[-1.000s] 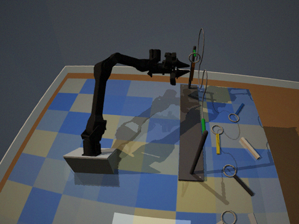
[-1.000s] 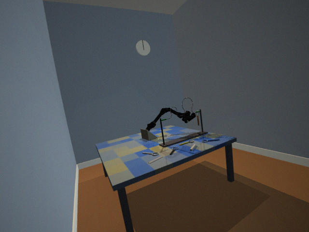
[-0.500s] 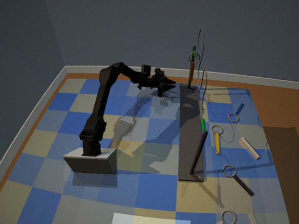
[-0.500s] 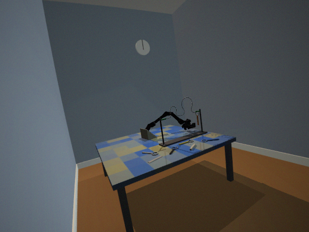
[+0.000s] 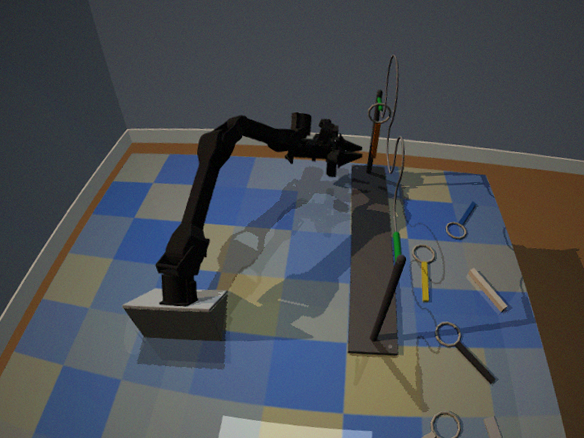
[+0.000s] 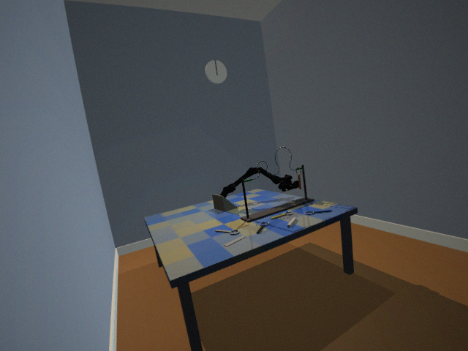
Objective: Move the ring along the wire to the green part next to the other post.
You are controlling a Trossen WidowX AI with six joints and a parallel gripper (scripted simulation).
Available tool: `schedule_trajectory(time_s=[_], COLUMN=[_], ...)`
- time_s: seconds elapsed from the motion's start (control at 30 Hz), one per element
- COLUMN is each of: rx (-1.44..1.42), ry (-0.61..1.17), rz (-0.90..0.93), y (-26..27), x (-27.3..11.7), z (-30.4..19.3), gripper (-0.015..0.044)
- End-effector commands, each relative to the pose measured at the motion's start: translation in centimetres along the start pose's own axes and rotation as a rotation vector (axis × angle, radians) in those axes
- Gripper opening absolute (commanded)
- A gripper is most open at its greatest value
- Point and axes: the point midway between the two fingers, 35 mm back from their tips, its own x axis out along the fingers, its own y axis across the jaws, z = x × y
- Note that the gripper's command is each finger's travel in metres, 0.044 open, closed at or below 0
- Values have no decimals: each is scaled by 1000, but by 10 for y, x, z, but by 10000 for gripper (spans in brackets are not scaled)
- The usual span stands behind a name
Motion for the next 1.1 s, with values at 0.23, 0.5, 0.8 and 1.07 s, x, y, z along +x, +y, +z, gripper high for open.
schedule_trajectory(time_s=[0.23,0.5,0.8,1.07], rx=[-3,-3,-4,-4], ry=[2,2,1,0], rz=[3,4,5,5], y=[2,3,4,3], x=[13,25,40,53], z=[0,0,0,0], gripper=[160,160,160,160])
